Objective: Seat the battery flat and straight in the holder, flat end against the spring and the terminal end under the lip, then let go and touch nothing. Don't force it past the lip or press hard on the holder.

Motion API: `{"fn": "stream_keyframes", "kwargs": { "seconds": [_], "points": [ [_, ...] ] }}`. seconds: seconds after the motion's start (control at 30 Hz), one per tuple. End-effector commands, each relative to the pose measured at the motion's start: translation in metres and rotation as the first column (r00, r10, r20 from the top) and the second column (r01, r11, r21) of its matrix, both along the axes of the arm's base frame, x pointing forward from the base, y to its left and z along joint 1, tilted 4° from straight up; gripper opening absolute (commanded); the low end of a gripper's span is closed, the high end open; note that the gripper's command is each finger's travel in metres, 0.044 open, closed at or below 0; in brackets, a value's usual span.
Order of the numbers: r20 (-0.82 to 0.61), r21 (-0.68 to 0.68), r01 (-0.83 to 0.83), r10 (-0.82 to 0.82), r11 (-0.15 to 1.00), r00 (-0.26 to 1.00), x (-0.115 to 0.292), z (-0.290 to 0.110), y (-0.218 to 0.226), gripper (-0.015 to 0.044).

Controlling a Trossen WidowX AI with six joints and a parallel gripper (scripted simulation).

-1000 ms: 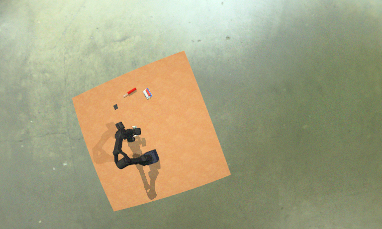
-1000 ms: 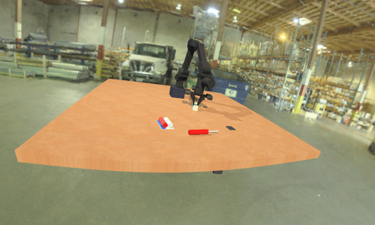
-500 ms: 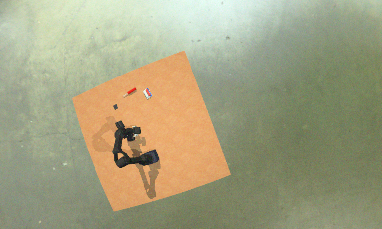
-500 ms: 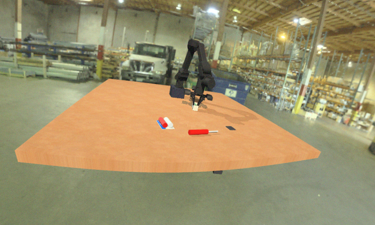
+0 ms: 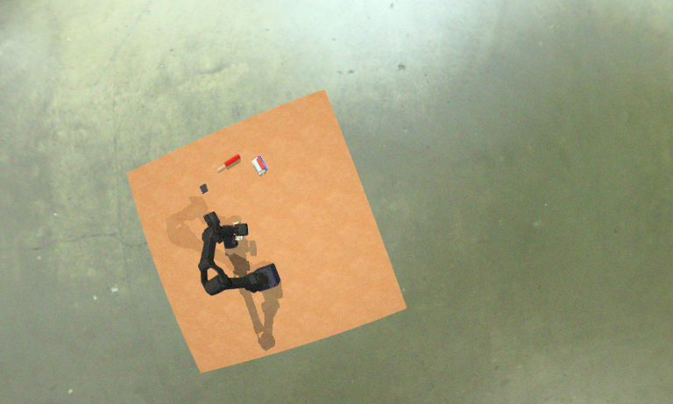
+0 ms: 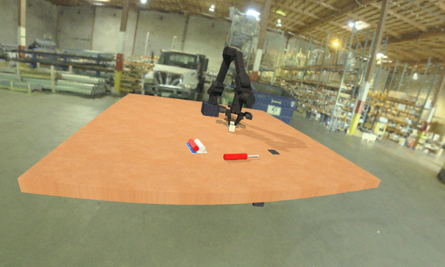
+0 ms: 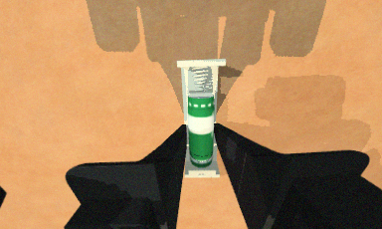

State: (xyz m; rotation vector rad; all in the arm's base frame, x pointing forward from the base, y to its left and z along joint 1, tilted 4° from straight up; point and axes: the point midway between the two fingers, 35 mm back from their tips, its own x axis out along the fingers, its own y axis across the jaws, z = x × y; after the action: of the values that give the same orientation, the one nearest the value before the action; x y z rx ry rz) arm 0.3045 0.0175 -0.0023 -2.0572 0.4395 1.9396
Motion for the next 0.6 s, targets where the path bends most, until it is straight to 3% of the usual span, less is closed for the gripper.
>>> {"fn": "stream_keyframes", "kwargs": {
  "seconds": [0.0,0.57],
  "points": [
    [-0.004,0.002,-0.005,0.005,1.0,1.0,0.0,-0.001,0.0,0.0174],
    [0.0,0.0,0.0,0.0,1.0,1.0,-0.001,0.015,0.0,0.0174]
  ]
}}
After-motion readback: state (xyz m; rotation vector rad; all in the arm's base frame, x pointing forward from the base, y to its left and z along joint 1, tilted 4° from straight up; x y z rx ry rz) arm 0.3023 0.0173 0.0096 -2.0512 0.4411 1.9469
